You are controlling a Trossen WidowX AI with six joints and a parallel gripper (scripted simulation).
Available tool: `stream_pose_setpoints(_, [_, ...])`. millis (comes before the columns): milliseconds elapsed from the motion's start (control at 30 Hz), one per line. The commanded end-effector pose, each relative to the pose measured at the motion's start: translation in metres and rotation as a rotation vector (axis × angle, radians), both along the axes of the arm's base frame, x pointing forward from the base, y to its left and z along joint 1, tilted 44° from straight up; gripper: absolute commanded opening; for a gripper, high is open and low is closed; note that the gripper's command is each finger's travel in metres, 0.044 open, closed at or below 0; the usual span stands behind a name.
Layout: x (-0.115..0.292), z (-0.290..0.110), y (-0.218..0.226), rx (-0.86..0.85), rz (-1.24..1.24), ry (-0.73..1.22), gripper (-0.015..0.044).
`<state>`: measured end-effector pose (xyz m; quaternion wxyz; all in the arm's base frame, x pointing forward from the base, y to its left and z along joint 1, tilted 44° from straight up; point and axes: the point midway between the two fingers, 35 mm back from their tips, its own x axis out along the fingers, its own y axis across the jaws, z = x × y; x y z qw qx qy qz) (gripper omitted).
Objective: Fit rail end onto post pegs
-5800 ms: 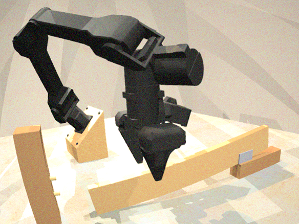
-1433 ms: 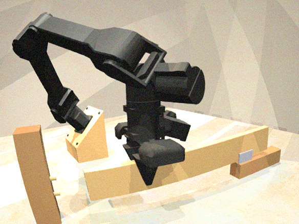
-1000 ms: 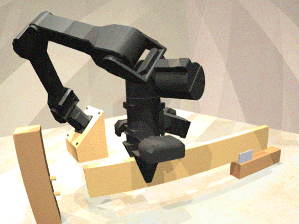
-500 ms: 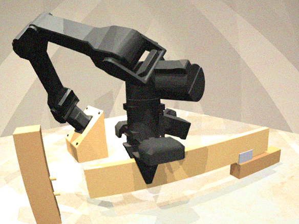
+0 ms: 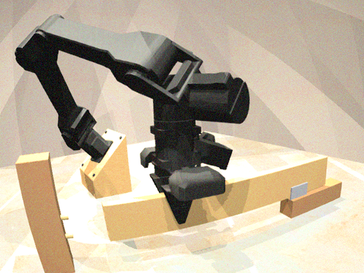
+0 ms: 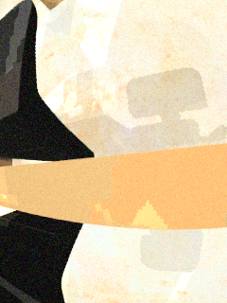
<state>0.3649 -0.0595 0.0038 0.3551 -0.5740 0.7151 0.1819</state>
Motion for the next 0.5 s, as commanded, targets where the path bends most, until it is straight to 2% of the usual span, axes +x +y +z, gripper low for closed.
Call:
stream_pose_setpoints(0, [0.0015,0.0009,0.0043,0.015,0.009,-0.007,0.0])
stream_pose_setpoints(467, [0.0003,0.0022,0.0013,0.014,0.009,-0.007,0.0])
